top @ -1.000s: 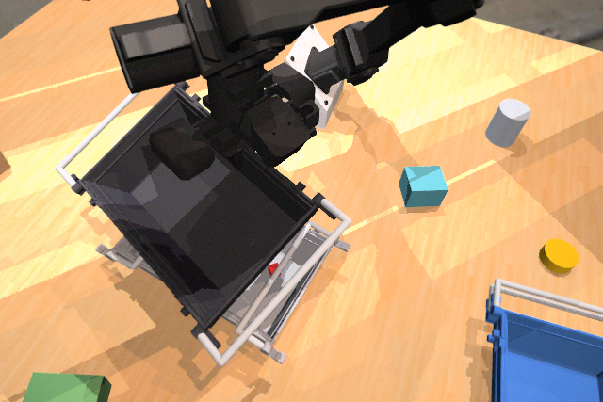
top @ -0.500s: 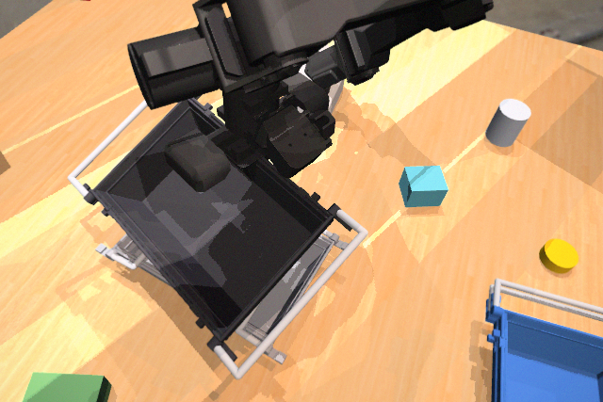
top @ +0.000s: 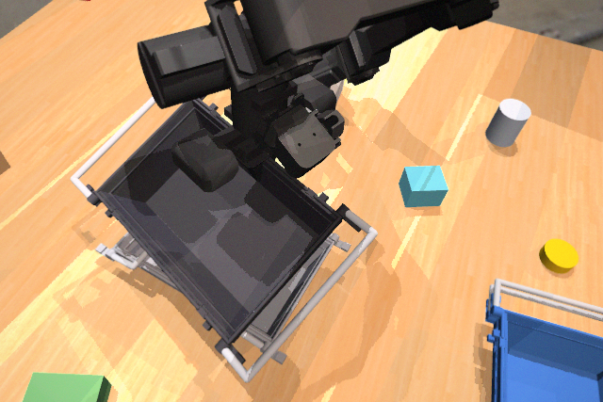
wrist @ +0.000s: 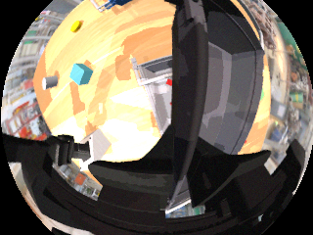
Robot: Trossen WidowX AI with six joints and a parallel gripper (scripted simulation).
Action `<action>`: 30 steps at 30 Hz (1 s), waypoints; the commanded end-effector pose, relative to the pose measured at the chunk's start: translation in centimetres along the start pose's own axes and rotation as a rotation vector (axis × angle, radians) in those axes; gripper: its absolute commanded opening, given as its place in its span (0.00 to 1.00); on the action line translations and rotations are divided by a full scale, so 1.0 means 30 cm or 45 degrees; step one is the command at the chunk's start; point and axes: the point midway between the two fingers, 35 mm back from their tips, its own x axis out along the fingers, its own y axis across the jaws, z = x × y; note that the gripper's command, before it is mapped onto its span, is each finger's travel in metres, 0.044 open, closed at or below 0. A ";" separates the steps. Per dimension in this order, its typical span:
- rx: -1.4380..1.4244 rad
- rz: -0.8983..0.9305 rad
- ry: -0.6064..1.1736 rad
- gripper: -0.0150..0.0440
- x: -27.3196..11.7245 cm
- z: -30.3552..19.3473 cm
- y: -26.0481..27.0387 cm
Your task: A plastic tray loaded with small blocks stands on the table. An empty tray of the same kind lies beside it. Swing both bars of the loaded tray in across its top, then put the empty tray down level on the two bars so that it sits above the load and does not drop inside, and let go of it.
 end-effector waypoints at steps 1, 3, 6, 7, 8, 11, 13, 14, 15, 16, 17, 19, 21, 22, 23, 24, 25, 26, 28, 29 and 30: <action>0.000 -0.020 -0.006 0.25 -0.013 0.003 0.001; -0.012 -0.019 -0.005 0.25 -0.006 0.003 0.001; -0.039 -0.015 -0.002 0.25 0.011 0.003 -0.001; -0.049 -0.013 -0.001 0.25 0.017 0.003 -0.001; -0.059 -0.012 0.000 0.25 0.024 0.003 -0.001; -0.090 -0.007 0.003 0.25 0.043 0.003 -0.002; -0.110 -0.004 0.005 0.25 0.055 0.003 -0.002; -0.120 -0.002 0.006 0.25 0.062 0.003 -0.003; -0.131 -0.001 0.007 0.25 0.068 0.003 -0.003; -0.141 0.001 0.008 0.25 0.074 0.003 -0.003; -0.151 0.003 0.009 0.25 0.080 0.003 -0.003; -0.172 0.006 0.011 0.25 0.093 0.003 -0.002; -0.192 0.009 0.013 0.25 0.105 0.003 -0.002; -0.203 0.011 0.014 0.25 0.111 0.002 -0.002; -0.213 0.013 0.015 0.25 0.117 0.002 -0.002; -0.223 0.014 0.016 0.25 0.123 0.002 -0.001; -0.234 0.016 0.016 0.25 0.129 0.002 -0.001; -0.244 0.018 0.017 0.25 0.135 0.002 0.000; -0.264 0.021 0.019 0.25 0.147 0.001 0.001; -0.275 0.023 0.020 0.25 0.153 0.001 0.001; -0.285 0.025 0.020 0.25 0.158 0.001 0.002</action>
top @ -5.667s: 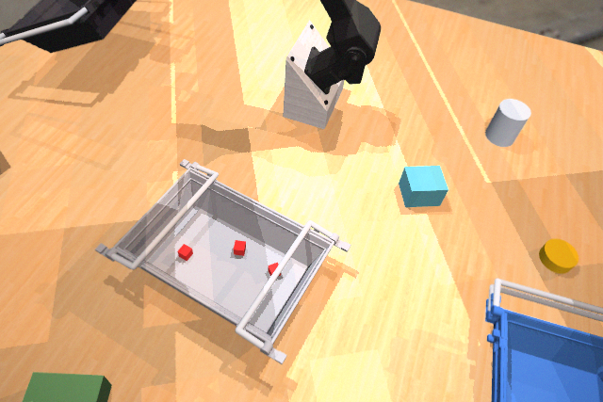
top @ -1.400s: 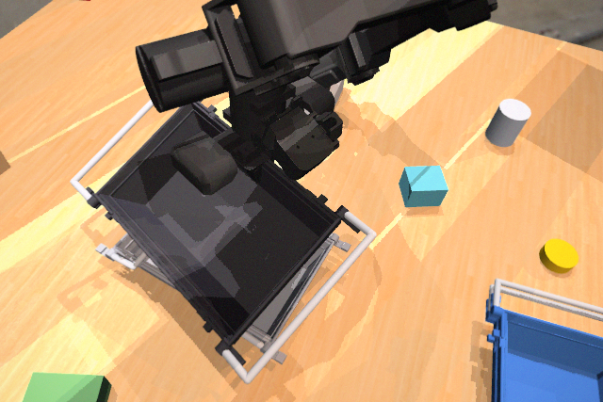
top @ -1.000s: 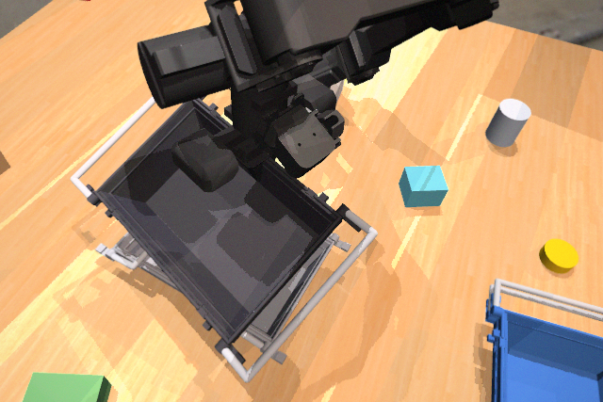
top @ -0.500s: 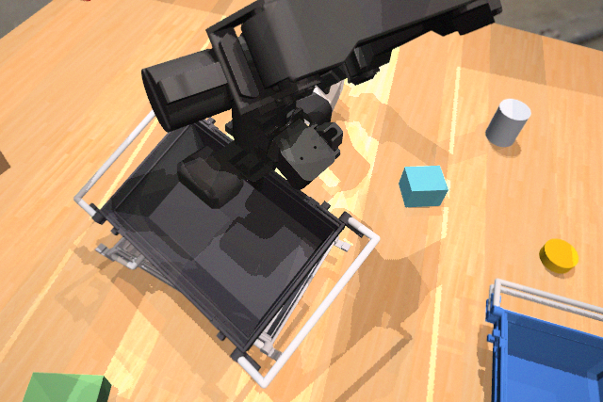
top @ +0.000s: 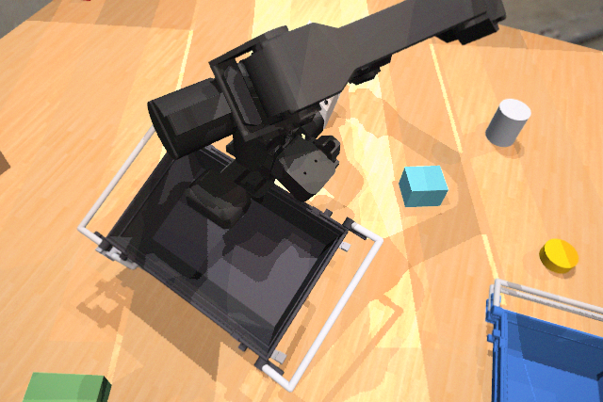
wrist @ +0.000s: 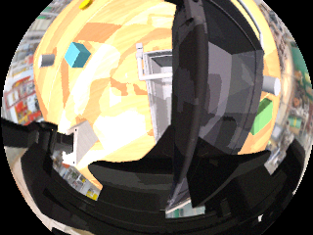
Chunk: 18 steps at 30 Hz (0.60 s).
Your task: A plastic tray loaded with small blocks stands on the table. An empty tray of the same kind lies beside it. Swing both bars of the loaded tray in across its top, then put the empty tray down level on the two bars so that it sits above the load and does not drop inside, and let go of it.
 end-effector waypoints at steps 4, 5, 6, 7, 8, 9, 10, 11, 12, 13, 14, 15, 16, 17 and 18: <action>-0.065 -0.023 0.000 0.25 0.008 -0.001 0.000; -0.071 -0.022 0.001 0.25 0.010 -0.002 0.002; -0.077 -0.021 0.001 0.25 0.012 -0.004 0.004; -0.084 -0.020 0.002 0.25 0.014 -0.005 0.007; -0.092 -0.019 0.002 0.25 0.016 -0.007 0.010; -0.100 -0.017 0.003 0.25 0.019 -0.009 0.013; -0.100 -0.017 0.003 0.25 0.020 -0.010 0.014; -0.101 -0.017 0.003 0.25 0.021 -0.010 0.015; -0.102 -0.017 0.003 0.25 0.022 -0.011 0.016; -0.103 -0.017 0.003 0.25 0.024 -0.012 0.018; -0.104 -0.016 0.003 0.25 0.027 -0.014 0.019; -0.106 -0.016 0.003 0.25 0.029 -0.016 0.022; -0.107 -0.016 0.004 0.25 0.032 -0.017 0.024; -0.109 -0.015 0.004 0.25 0.036 -0.019 0.027; -0.110 -0.015 0.004 0.25 0.039 -0.021 0.030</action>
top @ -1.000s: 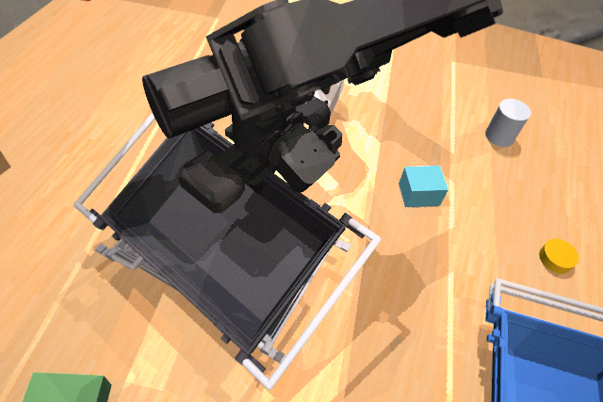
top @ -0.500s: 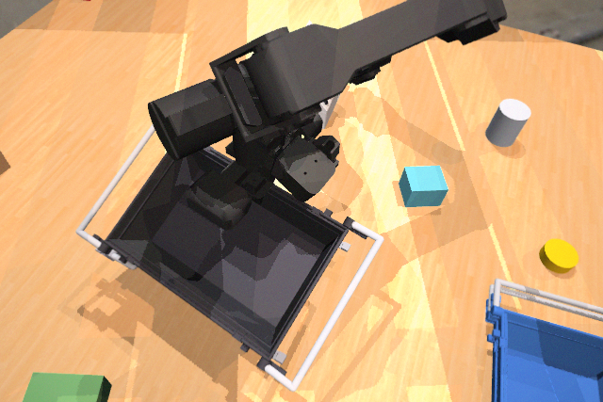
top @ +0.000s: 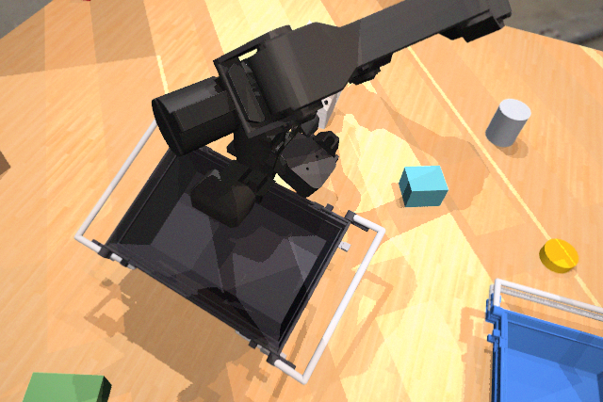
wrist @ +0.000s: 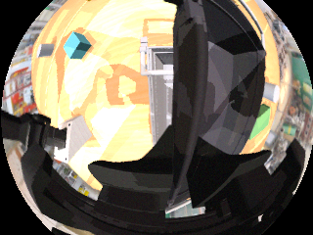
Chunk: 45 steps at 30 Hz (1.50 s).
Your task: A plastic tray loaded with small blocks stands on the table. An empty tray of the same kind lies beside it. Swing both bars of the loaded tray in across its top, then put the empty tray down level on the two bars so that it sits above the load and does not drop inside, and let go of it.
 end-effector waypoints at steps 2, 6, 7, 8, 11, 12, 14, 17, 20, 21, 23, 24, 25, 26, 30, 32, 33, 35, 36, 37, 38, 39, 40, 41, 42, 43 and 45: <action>-0.019 0.013 0.005 0.25 0.018 -0.006 0.021; -0.020 0.013 0.005 0.25 0.020 -0.007 0.022; -0.020 0.013 0.005 0.25 0.022 -0.008 0.023; -0.019 0.013 0.005 0.25 0.024 -0.009 0.025; -0.019 0.013 0.005 0.25 0.033 -0.014 0.031; -0.019 0.013 0.005 0.25 0.036 -0.015 0.033; -0.019 0.013 0.005 0.25 0.039 -0.017 0.036; -0.019 0.013 0.005 0.25 0.040 -0.017 0.036; -0.019 0.014 0.005 0.25 0.043 -0.019 0.038; -0.019 0.014 0.005 0.25 0.046 -0.020 0.040; -0.019 0.014 0.005 0.25 0.052 -0.024 0.044; -0.019 0.014 0.005 0.25 0.056 -0.026 0.046; -0.019 0.014 0.005 0.25 0.059 -0.027 0.048; -0.019 0.014 0.005 0.25 0.061 -0.028 0.049; -0.019 0.014 0.005 0.25 0.062 -0.029 0.050; -0.019 0.014 0.005 0.25 0.062 -0.029 0.050; -0.019 0.014 0.005 0.25 0.062 -0.029 0.050; -0.019 0.014 0.005 0.25 0.062 -0.029 0.050; -0.019 0.014 0.005 0.25 0.062 -0.029 0.050; -0.019 0.014 0.005 0.25 0.062 -0.029 0.050; -0.019 0.014 0.005 0.25 0.062 -0.029 0.050; -0.019 0.014 0.005 0.25 0.062 -0.029 0.050; -0.019 0.014 0.005 0.25 0.062 -0.029 0.050; -0.019 0.014 0.005 0.25 0.062 -0.029 0.050; -0.019 0.014 0.005 0.25 0.062 -0.029 0.050; -0.019 0.014 0.005 0.25 0.062 -0.029 0.050; -0.019 0.014 0.005 0.25 0.062 -0.029 0.050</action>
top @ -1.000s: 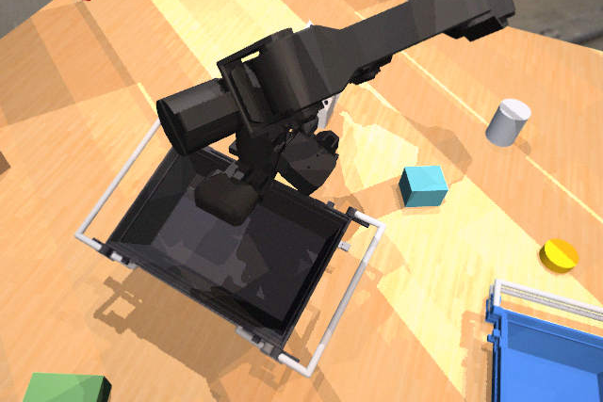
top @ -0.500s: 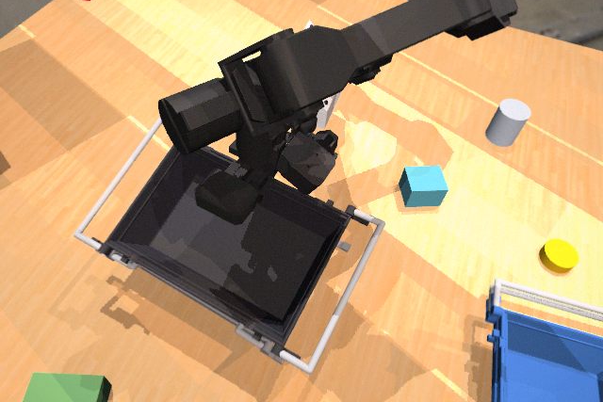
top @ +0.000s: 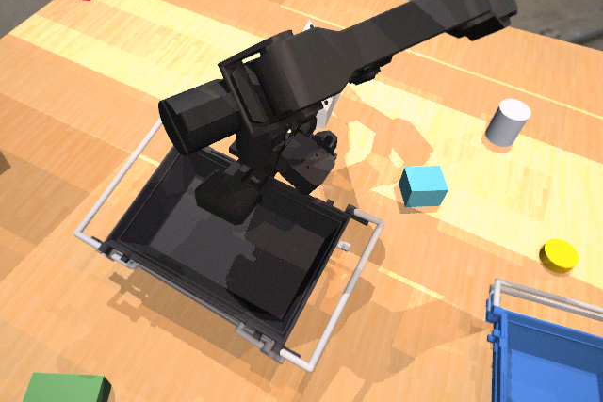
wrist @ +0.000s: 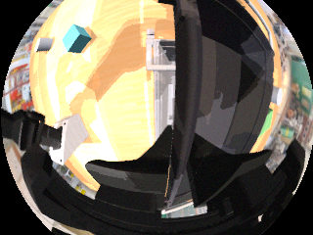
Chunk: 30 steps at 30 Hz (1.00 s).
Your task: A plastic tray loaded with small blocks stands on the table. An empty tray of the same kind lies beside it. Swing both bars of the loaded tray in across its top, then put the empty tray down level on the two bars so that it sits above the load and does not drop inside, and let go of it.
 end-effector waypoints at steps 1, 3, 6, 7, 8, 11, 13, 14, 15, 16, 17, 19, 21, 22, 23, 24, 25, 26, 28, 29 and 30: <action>0.012 0.024 0.008 0.25 0.011 -0.006 0.014; 0.012 0.024 0.008 0.25 0.011 -0.006 0.014; 0.012 0.024 0.008 0.25 0.018 -0.009 0.017; 0.012 0.024 0.008 0.25 0.021 -0.011 0.019; 0.012 0.024 0.008 0.25 0.024 -0.012 0.021; 0.012 0.024 0.008 0.25 0.033 -0.017 0.026; 0.012 0.024 0.008 0.25 0.034 -0.017 0.026; 0.012 0.024 0.008 0.25 0.034 -0.017 0.026; 0.012 0.024 0.008 0.25 0.034 -0.017 0.026; 0.012 0.024 0.008 0.25 0.034 -0.017 0.026; 0.012 0.024 0.008 0.25 0.034 -0.017 0.026; 0.012 0.024 0.008 0.25 0.034 -0.017 0.026; 0.012 0.024 0.008 0.25 0.034 -0.017 0.026; 0.012 0.024 0.008 0.25 0.034 -0.017 0.026; 0.012 0.024 0.008 0.25 0.034 -0.017 0.026; 0.012 0.024 0.008 0.25 0.034 -0.017 0.026; 0.012 0.024 0.008 0.25 0.034 -0.017 0.026; 0.012 0.024 0.008 0.25 0.034 -0.017 0.026; 0.012 0.024 0.008 0.25 0.034 -0.017 0.026; 0.012 0.024 0.008 0.25 0.034 -0.017 0.026; 0.012 0.024 0.008 0.25 0.034 -0.017 0.026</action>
